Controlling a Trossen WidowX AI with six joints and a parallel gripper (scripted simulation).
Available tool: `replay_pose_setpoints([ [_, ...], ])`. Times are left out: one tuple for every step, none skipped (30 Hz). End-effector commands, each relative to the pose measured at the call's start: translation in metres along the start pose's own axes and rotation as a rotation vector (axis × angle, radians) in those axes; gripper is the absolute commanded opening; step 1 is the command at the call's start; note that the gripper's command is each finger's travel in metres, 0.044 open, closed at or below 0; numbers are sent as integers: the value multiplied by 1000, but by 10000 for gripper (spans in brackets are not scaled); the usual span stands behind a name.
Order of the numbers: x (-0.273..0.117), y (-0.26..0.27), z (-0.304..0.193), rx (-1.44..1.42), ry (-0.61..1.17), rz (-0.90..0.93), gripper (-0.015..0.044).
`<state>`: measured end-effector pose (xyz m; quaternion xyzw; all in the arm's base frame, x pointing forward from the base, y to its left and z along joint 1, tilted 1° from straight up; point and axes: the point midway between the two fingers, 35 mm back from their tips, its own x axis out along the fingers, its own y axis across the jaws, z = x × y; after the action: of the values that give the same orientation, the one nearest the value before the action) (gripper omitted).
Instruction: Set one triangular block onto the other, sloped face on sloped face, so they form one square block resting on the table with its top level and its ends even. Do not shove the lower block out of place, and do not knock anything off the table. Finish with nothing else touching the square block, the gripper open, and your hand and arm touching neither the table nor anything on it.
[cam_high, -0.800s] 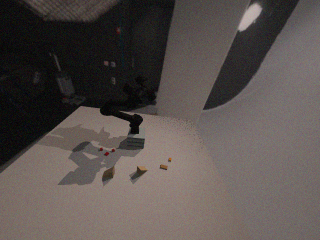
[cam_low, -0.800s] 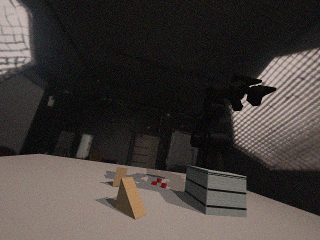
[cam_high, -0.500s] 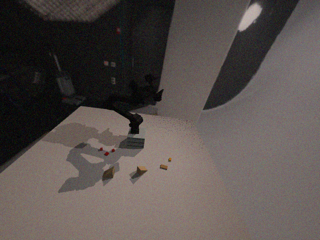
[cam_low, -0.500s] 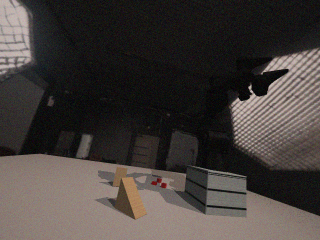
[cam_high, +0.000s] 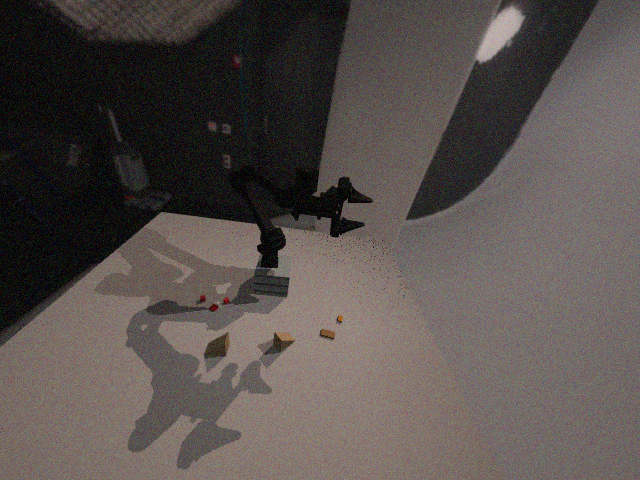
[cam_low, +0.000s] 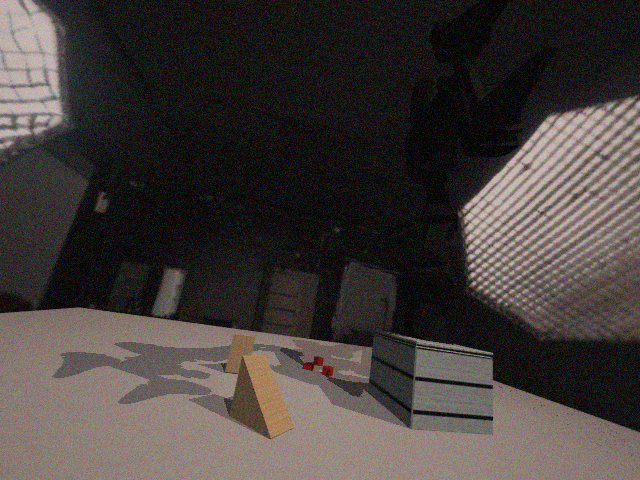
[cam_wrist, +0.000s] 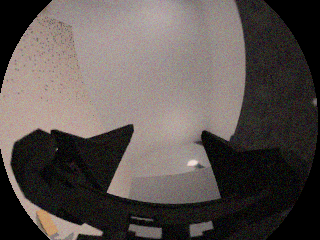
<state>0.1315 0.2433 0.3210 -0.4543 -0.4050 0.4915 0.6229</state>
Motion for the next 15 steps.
replay_pose_setpoints([
  [6, 13, -54, 74, 214, 76, 440],
  [5, 18, -71, 99, 279, 100, 440],
  [4, 24, -87, 122, 344, 125, 440],
  [1, 29, -103, 146, 408, 151, 440],
  [-2, 35, -118, 169, 473, 177, 440],
  [-7, 42, -133, 192, 537, 204, 440],
  [-12, 48, -148, 210, 600, 234, 440],
  [-18, 56, -162, 229, 662, 266, 440],
  [-26, 63, -176, 247, 723, 299, 440],
  [-33, 70, -189, 265, 784, 333, 440],
  [-42, 78, -201, 283, 844, 368, 440],
  [-51, 85, -213, 301, 902, 404, 440],
  [-61, 93, -224, 319, 960, 442, 440],
  [-72, 101, -234, 338, 1016, 482, 440],
  [-83, 109, -243, 356, 1071, 522, 440],
])
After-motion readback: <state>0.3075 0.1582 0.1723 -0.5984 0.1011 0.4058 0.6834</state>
